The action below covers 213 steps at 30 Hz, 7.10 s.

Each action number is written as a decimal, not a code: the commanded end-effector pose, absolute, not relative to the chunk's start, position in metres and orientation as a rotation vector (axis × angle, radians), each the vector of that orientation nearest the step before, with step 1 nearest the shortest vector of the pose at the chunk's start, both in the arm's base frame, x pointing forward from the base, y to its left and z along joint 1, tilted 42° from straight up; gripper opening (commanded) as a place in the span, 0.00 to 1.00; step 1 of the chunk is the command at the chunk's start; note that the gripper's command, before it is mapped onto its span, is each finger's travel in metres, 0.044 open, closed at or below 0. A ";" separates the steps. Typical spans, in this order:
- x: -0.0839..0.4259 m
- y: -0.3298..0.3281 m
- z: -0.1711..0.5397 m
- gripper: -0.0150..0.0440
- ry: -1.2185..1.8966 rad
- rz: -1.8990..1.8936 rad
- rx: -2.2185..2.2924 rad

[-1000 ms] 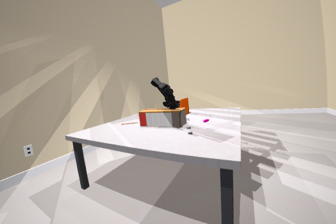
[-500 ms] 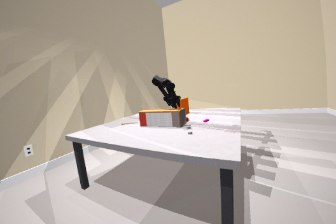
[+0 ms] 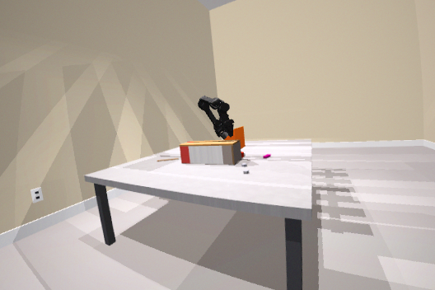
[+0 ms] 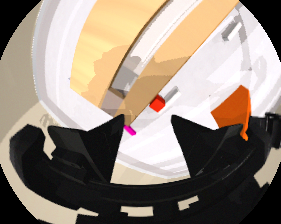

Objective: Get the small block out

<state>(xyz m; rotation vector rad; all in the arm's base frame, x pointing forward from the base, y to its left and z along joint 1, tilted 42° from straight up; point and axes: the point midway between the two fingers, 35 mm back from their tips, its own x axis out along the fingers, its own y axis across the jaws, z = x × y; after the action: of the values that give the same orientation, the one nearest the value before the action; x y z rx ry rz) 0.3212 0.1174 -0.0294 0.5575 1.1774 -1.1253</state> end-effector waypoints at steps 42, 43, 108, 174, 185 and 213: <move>0.292 0.164 -0.052 0.74 1.229 1.517 -2.523; 0.291 0.165 -0.053 0.74 1.200 1.575 -2.570; 0.271 0.084 -0.157 0.74 0.931 2.028 -2.883; 0.265 0.126 -0.035 0.25 0.410 2.288 -3.002; 0.253 0.126 -0.002 0.25 0.139 2.375 -3.061; 0.253 0.126 -0.001 0.25 0.134 2.376 -3.062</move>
<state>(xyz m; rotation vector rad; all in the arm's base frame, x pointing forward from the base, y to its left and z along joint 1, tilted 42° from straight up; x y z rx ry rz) 0.2535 0.1257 -0.0008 1.9044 -0.0895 -1.4691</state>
